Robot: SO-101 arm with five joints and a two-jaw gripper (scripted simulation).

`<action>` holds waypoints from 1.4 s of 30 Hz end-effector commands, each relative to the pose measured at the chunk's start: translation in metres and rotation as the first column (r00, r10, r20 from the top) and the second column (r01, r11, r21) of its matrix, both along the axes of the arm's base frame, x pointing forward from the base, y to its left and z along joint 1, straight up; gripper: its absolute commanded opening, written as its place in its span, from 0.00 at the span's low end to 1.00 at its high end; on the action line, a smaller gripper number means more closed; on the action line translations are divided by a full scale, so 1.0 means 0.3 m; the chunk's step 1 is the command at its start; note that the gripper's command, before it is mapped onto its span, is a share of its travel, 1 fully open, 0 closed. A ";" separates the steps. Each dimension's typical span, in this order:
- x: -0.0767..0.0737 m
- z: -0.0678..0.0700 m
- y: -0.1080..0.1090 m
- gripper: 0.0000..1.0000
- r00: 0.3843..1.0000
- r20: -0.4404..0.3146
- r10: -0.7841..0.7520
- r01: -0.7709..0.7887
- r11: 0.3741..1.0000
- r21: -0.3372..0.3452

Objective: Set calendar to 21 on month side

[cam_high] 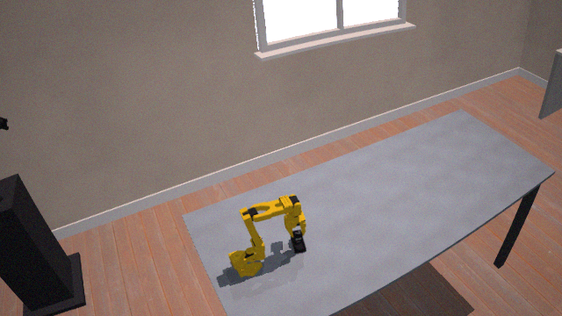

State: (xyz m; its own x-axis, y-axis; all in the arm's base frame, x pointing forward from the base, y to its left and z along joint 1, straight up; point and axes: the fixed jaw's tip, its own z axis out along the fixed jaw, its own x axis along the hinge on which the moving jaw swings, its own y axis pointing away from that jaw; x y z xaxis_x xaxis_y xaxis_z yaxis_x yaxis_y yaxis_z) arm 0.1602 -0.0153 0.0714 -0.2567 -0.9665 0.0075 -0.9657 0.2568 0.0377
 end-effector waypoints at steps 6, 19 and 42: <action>0.022 0.035 -0.001 0.00 0.998 0.069 0.007 -0.007 1.000 -0.006; 0.022 0.034 -0.004 0.00 0.998 0.069 0.002 -0.002 1.000 -0.006; -0.022 -0.002 -0.301 0.00 0.875 0.069 -0.480 0.481 0.877 -0.006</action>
State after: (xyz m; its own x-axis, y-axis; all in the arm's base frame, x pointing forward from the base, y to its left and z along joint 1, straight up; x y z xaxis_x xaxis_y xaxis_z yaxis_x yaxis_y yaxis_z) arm 0.1526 -0.0832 0.0663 -0.6155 -0.7881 0.0054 -0.7878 0.6154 0.0243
